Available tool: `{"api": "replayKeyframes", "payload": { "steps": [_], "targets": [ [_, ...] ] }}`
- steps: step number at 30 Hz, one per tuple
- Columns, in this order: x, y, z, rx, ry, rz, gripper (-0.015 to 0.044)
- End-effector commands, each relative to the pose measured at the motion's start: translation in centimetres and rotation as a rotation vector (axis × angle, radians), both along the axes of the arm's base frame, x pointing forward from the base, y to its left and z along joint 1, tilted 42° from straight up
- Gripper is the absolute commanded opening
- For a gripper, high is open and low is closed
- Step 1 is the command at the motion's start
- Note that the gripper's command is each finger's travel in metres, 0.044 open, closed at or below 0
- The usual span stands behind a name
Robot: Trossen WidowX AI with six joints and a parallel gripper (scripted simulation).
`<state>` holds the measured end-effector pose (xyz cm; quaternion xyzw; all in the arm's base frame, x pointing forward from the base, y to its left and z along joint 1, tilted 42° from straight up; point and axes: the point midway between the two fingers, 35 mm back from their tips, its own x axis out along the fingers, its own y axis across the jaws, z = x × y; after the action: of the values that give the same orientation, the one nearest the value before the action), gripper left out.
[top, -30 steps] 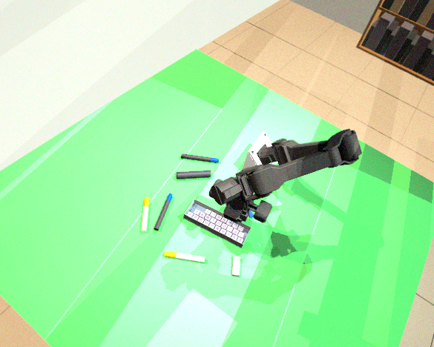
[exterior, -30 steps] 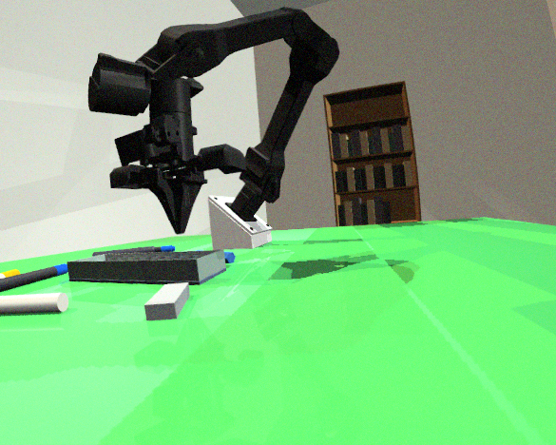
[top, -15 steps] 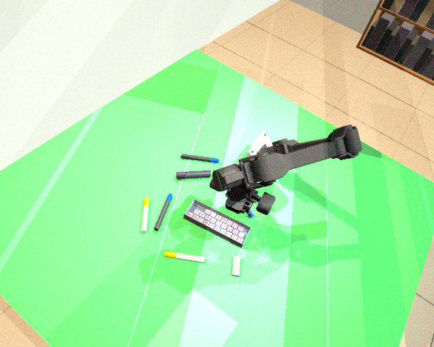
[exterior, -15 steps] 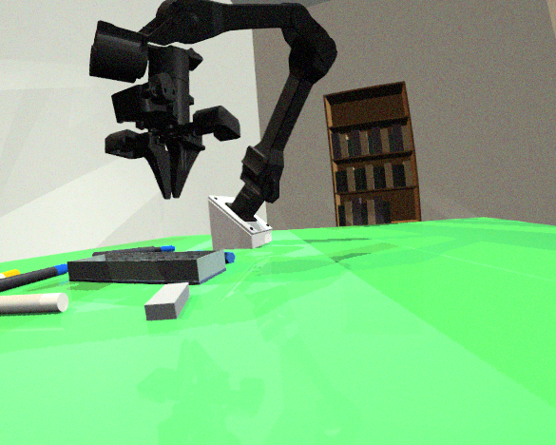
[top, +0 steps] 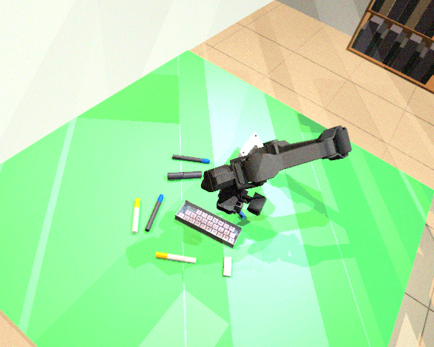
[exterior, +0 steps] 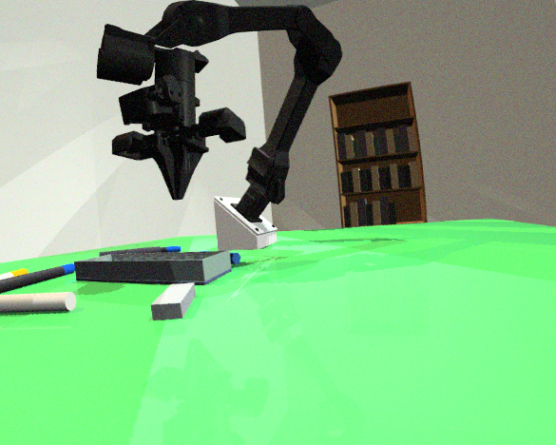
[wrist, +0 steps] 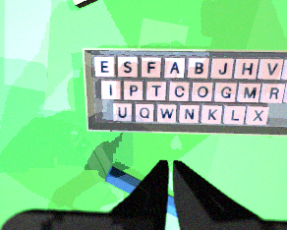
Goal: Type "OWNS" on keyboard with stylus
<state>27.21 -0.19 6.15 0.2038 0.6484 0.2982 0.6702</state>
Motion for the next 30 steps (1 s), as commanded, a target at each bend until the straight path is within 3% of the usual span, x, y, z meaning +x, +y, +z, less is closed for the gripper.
{"api": "replayKeyframes", "payload": {
  "steps": [1, 4, 17, 26, 30],
  "targets": [
    [-0.1, 0.0, 0.0, -0.003, 0.011, -0.009, 0.0079],
    [-0.9, 0.5, -0.3, -0.053, 0.163, -0.141, 0.0150],
    [-5.4, 2.1, -1.7, -0.390, 0.822, -1.026, 0.0150],
    [-8.0, 2.2, -2.5, -0.536, 1.022, -1.660, 0.0150],
    [-8.1, 2.2, -2.6, -0.541, 1.042, -1.736, 0.0150]
  ]
}}
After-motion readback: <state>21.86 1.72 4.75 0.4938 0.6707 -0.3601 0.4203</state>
